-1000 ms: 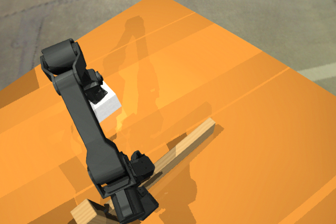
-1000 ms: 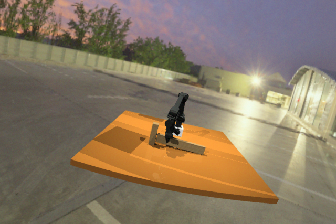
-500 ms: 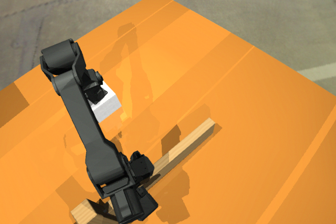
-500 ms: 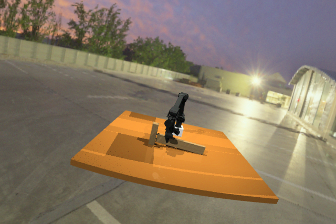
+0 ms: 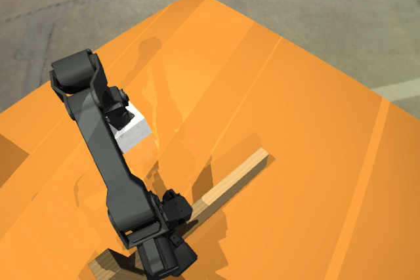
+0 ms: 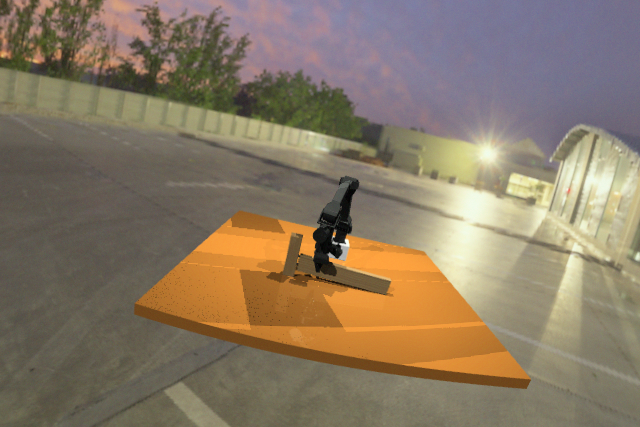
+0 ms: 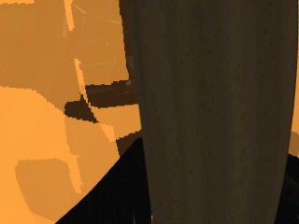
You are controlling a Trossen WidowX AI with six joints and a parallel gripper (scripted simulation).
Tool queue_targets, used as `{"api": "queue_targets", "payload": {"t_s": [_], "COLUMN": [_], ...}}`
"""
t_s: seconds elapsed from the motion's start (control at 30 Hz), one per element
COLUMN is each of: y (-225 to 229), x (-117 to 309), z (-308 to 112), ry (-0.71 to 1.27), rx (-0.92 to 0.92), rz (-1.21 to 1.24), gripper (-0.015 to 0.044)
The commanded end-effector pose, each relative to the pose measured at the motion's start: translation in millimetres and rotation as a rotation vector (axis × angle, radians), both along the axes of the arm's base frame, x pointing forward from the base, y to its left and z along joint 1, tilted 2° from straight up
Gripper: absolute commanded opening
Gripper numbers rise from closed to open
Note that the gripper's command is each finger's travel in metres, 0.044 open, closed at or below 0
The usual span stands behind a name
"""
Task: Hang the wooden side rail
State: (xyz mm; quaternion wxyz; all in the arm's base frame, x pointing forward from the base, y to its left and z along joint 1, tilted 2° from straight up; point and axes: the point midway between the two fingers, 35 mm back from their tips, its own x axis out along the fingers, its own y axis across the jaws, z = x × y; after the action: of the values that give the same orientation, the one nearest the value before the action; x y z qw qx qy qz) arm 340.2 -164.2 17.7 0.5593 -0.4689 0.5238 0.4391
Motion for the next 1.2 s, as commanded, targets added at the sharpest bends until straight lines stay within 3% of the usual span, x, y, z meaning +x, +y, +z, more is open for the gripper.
{"api": "queue_targets", "payload": {"t_s": [0.0, 1.17], "y": [-2.4, -2.7], "x": [1.2, 1.4], "z": [2.8, -2.0], "ry": [-0.005, -0.005], "rx": [-0.006, -0.006], "rz": [0.003, 0.003], "gripper": [0.0, 0.0]}}
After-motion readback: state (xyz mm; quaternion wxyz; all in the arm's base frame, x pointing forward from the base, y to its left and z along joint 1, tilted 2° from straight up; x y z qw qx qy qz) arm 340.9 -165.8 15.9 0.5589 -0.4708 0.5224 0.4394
